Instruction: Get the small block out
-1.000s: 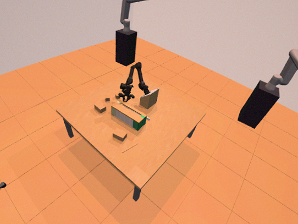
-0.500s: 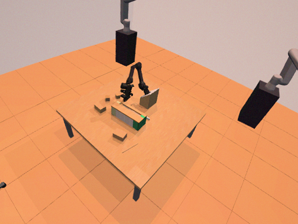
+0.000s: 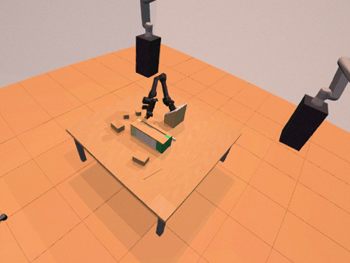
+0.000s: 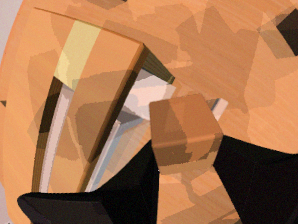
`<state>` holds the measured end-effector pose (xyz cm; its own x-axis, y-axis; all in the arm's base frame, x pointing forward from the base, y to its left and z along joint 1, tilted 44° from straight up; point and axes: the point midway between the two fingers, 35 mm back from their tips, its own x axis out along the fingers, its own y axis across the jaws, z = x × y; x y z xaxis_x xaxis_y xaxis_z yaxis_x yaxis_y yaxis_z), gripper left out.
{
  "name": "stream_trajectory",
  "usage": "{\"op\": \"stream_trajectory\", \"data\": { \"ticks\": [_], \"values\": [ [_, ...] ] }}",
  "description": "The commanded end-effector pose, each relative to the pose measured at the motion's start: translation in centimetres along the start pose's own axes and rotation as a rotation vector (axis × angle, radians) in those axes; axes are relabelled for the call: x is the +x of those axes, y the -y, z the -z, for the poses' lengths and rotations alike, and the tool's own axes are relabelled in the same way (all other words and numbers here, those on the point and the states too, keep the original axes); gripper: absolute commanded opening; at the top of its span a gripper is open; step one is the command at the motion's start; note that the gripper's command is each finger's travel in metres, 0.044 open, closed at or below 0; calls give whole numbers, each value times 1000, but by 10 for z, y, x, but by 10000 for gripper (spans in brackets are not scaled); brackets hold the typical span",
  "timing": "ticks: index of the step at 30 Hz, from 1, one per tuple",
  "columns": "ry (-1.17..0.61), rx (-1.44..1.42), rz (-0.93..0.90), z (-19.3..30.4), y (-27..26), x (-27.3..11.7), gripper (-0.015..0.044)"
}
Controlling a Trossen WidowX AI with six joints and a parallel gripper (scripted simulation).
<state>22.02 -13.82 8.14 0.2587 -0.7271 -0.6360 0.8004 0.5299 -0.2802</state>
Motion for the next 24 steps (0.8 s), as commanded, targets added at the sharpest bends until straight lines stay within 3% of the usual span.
{"op": "stream_trajectory", "data": {
  "ticks": [1,24],
  "values": [
    [8,-146,6,-2,-1,-3,0],
    [20,-1055,56,-1,-2,-20,0]
  ]
}}
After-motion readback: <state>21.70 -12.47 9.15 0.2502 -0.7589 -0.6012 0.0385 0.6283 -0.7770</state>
